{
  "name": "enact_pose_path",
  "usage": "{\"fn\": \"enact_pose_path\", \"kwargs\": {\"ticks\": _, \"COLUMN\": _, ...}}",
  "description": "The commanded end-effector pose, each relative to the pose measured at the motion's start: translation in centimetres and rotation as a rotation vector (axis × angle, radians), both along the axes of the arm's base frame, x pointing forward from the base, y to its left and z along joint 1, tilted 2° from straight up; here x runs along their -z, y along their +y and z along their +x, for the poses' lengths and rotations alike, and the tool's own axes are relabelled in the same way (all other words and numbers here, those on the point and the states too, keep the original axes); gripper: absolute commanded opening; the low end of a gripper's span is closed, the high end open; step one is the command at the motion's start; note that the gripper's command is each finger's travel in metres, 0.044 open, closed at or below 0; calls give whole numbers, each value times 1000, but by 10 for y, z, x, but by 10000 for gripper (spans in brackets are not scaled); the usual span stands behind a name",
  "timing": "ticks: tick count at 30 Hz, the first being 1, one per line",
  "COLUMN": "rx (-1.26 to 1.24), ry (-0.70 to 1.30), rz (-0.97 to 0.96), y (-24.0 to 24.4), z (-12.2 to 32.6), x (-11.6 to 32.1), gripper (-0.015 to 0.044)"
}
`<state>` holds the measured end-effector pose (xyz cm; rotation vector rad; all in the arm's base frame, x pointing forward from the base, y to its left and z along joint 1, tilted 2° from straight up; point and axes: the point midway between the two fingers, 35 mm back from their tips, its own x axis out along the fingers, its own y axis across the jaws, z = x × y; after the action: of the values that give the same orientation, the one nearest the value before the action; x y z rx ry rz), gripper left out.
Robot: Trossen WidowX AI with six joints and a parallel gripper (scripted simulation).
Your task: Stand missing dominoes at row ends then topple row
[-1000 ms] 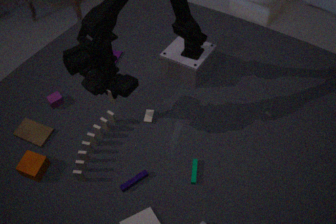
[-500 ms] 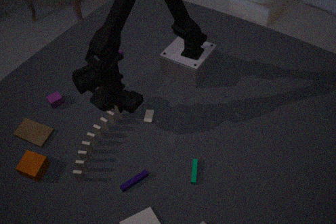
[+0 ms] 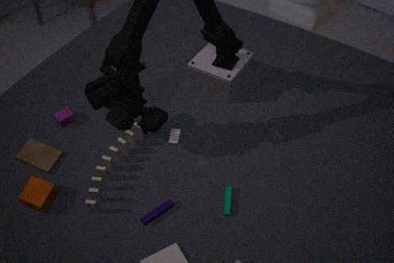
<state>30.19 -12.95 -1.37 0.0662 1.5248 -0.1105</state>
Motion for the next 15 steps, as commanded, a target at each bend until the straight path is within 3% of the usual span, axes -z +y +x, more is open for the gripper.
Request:
{"fn": "enact_pose_path", "kwargs": {"ticks": 1, "rx": 0, "ry": 3, "rz": -5, "y": -1, "z": -1, "x": 1, "gripper": 343}}
{"fn": "enact_pose_path", "kwargs": {"ticks": 5, "rx": 0, "ry": 3, "rz": -5, "y": -1, "z": -1, "x": 1, "gripper": 440}}
{"fn": "enact_pose_path", "kwargs": {"ticks": 8, "rx": 0, "ry": 2, "rz": -5, "y": -1, "z": 0, "x": -2, "gripper": 440}}
{"fn": "enact_pose_path", "kwargs": {"ticks": 15, "rx": 0, "ry": 0, "rz": -1, "y": 2, "z": -1, "x": -113, "gripper": 440}}
